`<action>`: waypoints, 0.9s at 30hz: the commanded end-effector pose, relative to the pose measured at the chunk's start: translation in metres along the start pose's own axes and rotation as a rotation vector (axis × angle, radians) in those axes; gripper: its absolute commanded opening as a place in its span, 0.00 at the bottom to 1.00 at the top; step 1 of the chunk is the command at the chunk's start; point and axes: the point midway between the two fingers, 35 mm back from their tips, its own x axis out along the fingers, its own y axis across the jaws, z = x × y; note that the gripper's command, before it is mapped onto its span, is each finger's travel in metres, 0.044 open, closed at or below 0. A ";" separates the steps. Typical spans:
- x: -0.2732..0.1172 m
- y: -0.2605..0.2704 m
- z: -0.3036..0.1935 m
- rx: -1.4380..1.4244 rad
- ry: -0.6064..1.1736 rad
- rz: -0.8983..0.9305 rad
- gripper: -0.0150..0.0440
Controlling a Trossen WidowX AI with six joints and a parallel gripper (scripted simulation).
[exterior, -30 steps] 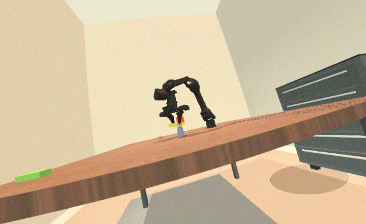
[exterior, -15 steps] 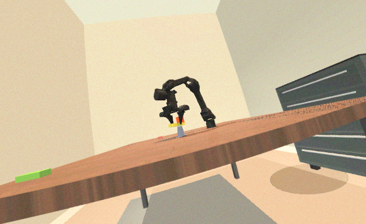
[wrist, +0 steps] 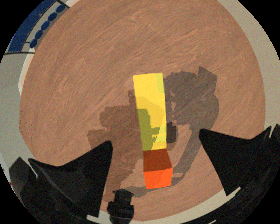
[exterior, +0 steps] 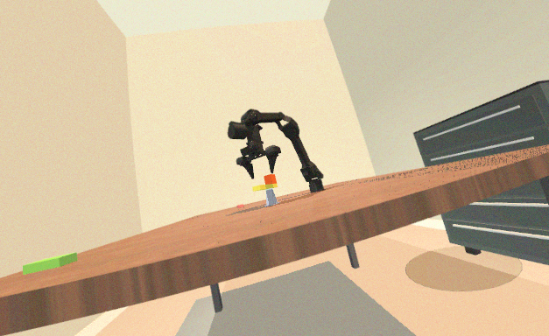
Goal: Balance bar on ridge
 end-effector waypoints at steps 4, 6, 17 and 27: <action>-0.051 0.001 -0.003 0.000 -0.030 -0.012 1.00; -0.051 0.001 -0.003 0.000 -0.030 -0.012 1.00; -0.051 0.001 -0.003 0.000 -0.030 -0.012 1.00; -0.051 0.001 -0.003 0.000 -0.030 -0.012 1.00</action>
